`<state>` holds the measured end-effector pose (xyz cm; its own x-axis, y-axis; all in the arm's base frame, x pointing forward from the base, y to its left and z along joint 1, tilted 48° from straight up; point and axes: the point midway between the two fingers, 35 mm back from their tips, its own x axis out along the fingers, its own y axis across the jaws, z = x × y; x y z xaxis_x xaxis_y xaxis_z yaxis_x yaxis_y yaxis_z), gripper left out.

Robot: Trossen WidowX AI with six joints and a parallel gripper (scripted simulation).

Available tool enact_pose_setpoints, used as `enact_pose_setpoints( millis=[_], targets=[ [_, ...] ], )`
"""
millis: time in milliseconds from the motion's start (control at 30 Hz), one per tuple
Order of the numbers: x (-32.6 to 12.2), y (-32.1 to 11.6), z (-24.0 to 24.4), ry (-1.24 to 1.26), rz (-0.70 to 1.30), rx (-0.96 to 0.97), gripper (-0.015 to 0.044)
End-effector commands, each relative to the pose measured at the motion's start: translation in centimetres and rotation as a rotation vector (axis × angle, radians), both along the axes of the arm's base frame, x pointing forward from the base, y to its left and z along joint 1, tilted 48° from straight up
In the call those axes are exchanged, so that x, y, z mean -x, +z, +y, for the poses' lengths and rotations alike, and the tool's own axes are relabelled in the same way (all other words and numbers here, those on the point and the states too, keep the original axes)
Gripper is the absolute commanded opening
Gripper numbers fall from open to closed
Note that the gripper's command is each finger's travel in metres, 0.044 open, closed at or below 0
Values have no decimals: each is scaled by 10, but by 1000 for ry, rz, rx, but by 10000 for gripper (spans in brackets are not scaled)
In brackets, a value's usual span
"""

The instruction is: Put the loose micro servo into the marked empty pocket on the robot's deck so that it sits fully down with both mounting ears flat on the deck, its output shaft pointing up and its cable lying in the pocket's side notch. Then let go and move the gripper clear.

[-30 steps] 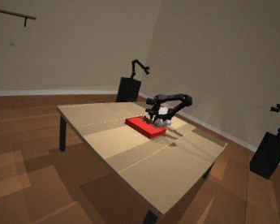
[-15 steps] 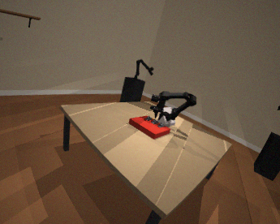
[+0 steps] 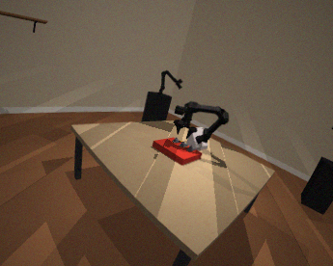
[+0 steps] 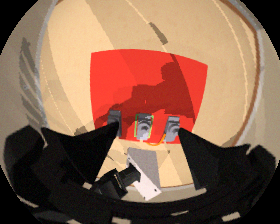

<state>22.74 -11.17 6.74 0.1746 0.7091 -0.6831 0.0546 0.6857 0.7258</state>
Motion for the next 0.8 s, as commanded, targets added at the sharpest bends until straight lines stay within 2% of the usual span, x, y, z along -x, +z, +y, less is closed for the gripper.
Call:
enact_pose_setpoints(
  millis=[0, 167, 400, 767],
  targets=[
    [-29, 16, -16, 1, 1, -4, 440],
    [-39, 23, -21, 2, 1, -4, 440],
    [-25, 47, -49, -76, 10, 22, 440],
    [-25, 47, -49, -76, 10, 22, 440]
  ],
)
